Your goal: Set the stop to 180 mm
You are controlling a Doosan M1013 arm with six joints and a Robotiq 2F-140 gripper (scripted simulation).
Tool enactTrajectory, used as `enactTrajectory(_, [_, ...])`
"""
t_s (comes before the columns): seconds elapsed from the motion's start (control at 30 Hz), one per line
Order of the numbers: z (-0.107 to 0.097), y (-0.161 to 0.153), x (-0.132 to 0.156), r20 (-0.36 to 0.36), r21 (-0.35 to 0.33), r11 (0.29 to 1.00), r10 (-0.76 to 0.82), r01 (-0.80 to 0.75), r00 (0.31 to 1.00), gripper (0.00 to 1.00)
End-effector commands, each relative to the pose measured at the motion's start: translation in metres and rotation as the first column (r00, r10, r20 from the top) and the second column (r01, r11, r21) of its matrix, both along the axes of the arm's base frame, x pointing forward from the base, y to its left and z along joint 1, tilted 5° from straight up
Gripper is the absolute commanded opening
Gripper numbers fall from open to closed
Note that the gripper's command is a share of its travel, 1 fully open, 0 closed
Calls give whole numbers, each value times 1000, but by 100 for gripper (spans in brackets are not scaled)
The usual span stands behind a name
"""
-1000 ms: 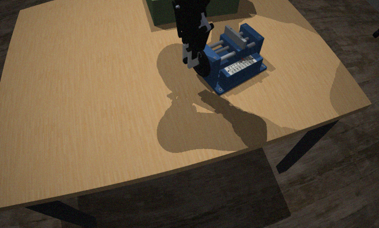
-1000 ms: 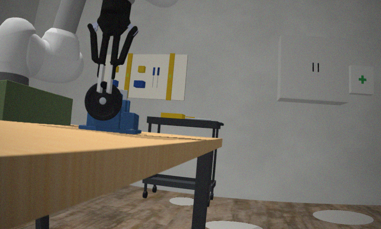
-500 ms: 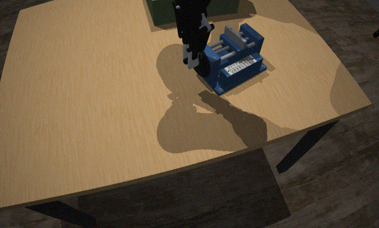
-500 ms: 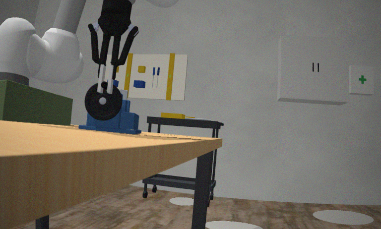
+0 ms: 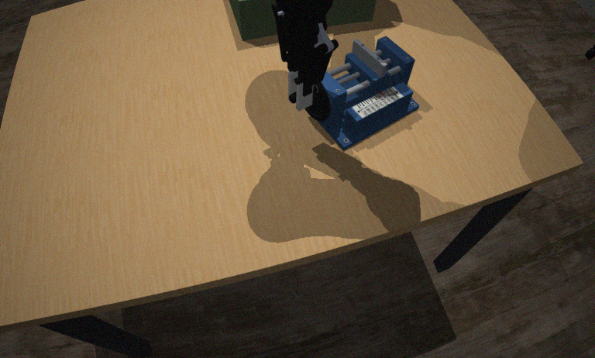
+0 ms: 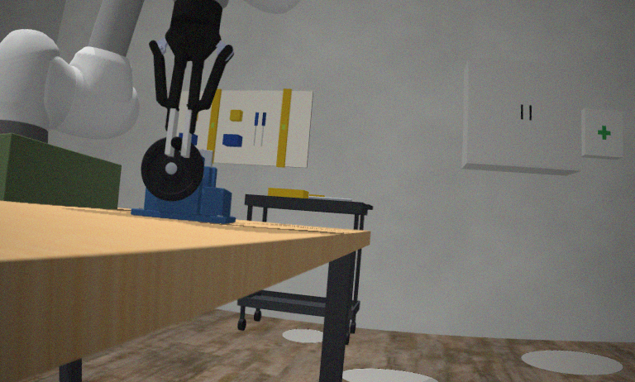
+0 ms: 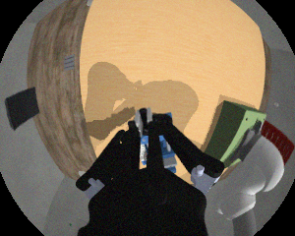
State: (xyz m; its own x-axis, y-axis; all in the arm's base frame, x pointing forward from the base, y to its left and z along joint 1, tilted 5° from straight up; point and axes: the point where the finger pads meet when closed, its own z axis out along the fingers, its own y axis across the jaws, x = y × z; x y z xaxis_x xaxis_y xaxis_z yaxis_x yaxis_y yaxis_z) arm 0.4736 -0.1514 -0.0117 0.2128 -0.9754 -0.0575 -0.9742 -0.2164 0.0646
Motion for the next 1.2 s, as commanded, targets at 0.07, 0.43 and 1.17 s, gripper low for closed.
enactTrajectory(0.07, [-1, 0, 2, 1, 0, 1000, 0, 0, 1000, 4])
enactTrajectory(0.43, [-4, 2, 6, 1, 0, 1000, 0, 0, 1000, 4])
enactTrajectory(1.17, [-16, 4, 16, 1, 0, 1000, 0, 0, 1000, 4])
